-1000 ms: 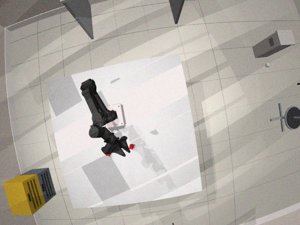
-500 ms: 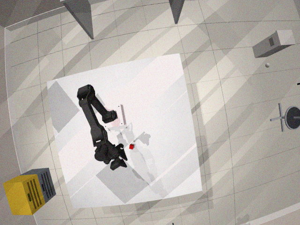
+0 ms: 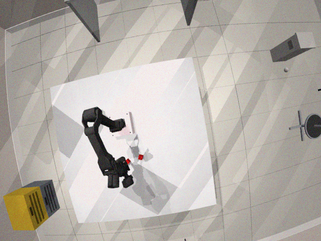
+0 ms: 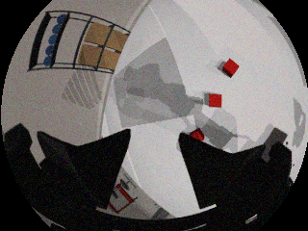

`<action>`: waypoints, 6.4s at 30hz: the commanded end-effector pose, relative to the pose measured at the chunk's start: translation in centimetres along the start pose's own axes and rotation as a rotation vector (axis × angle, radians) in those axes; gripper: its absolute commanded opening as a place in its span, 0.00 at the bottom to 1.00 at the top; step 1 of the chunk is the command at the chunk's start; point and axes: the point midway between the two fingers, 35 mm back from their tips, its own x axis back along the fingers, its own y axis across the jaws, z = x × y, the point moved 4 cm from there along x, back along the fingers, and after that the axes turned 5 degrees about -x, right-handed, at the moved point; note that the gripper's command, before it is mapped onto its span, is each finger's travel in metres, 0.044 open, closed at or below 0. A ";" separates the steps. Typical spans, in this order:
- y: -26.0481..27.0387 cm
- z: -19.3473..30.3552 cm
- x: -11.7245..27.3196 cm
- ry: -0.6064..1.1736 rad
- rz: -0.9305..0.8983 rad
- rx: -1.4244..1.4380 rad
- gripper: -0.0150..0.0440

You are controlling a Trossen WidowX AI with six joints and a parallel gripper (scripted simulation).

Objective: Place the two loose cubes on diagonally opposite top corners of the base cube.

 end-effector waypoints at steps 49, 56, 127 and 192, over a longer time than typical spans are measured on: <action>-9.9 -5.6 -11.7 0.038 0.658 0.168 0.70; -10.6 -5.6 -12.6 0.038 0.658 0.168 0.70; -4.1 -1.7 -7.1 0.197 0.637 0.621 0.43; -6.3 6.1 -12.9 0.508 0.517 1.515 0.43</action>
